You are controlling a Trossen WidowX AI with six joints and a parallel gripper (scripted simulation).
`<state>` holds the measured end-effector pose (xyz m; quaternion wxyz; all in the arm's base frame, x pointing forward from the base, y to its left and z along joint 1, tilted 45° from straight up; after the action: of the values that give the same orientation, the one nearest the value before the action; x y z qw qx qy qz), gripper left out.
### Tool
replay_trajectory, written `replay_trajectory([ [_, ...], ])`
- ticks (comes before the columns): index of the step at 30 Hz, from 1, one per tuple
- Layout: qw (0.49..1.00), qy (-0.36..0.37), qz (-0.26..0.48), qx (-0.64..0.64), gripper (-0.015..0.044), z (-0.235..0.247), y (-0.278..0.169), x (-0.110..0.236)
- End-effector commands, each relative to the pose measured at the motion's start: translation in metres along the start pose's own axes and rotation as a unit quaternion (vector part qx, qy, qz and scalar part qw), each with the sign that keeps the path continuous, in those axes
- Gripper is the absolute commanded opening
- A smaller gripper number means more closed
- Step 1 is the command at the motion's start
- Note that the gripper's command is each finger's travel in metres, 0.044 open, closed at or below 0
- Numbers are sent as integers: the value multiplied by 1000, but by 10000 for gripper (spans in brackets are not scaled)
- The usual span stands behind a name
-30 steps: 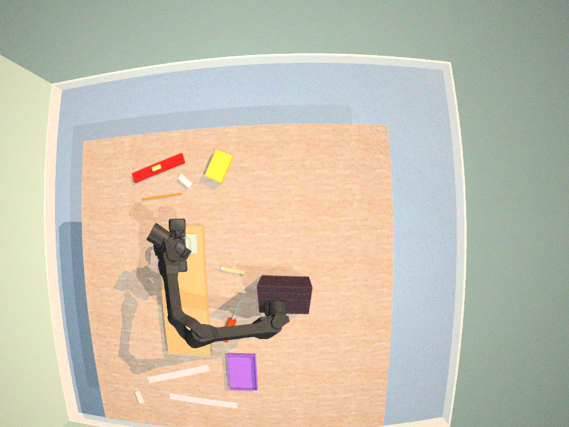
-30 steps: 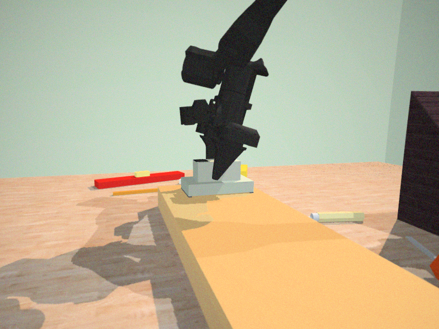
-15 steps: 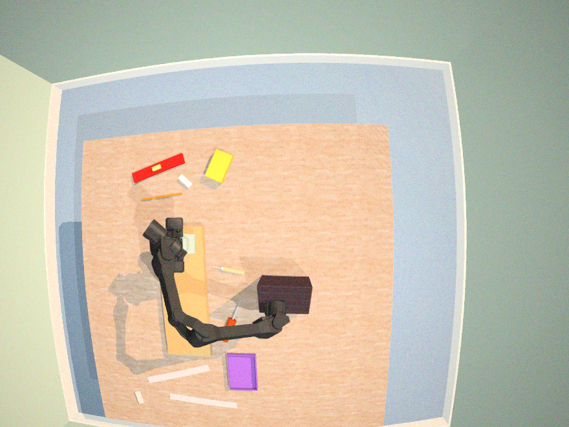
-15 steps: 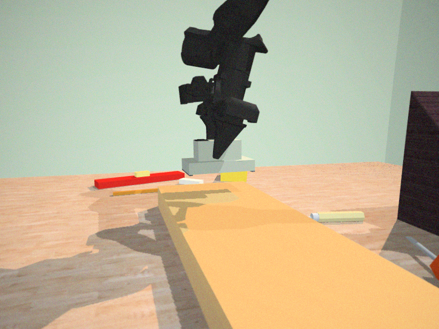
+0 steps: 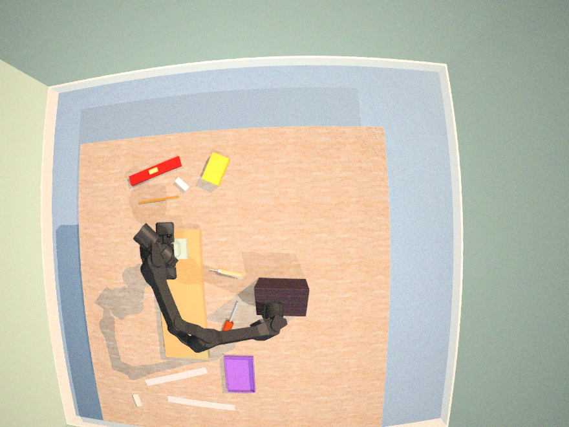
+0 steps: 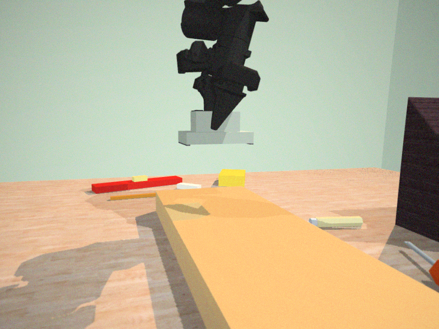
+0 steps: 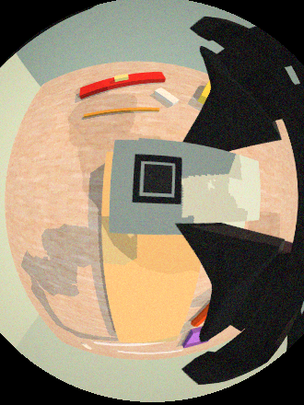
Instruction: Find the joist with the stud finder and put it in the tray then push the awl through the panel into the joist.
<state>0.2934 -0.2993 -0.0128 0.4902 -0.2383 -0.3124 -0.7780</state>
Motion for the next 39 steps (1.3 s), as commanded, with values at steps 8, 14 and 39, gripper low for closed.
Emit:
replay_trajectory([
  [8,996,-7,13,86,0,73,34,-4],
  [14,991,-8,19,134,0,117,46,-8],
  [39,943,15,30,331,0,297,39,-24],
])
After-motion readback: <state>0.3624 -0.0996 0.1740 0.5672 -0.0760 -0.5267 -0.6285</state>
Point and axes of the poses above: the point midway between the two fingers, 35 mm back from their tips, its own x axis back along the fingers, its own z axis across the jaws, y = z × x, the point moved 10 cm from there along x, back along the fingers, and after that the axes turned 1 degree about -x, right-handed, at the moved point
